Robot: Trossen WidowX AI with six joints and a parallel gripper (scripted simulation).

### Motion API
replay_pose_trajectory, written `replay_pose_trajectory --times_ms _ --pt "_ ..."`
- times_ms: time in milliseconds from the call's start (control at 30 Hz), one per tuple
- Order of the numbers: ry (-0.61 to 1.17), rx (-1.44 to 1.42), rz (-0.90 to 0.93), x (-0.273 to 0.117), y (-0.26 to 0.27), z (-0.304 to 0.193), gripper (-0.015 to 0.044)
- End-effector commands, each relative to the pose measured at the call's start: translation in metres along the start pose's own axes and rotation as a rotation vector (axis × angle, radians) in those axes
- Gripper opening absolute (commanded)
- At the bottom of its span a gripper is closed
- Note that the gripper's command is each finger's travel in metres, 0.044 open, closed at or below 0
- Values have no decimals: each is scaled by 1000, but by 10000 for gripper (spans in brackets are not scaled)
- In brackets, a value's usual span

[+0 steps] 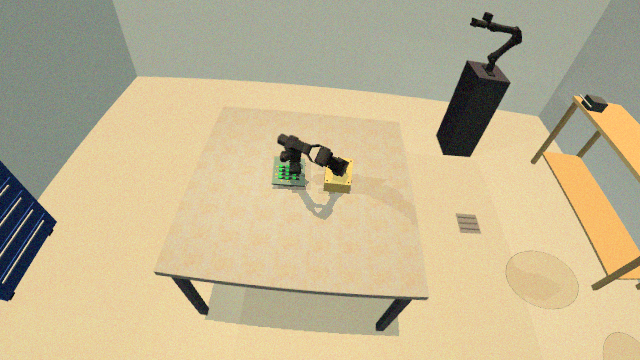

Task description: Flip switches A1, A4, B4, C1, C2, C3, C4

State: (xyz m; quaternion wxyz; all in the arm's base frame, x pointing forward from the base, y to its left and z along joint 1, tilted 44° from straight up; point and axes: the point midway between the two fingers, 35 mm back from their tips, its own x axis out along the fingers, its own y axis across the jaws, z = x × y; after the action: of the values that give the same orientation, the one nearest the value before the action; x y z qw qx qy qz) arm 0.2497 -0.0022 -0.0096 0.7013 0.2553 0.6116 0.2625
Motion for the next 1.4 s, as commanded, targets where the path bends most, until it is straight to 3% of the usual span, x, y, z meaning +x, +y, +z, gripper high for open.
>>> replay_pose_trajectory --times_ms 0,1367 --pt "6 7 8 8 1 -2 0" --pt "6 7 9 27 1 -2 0"
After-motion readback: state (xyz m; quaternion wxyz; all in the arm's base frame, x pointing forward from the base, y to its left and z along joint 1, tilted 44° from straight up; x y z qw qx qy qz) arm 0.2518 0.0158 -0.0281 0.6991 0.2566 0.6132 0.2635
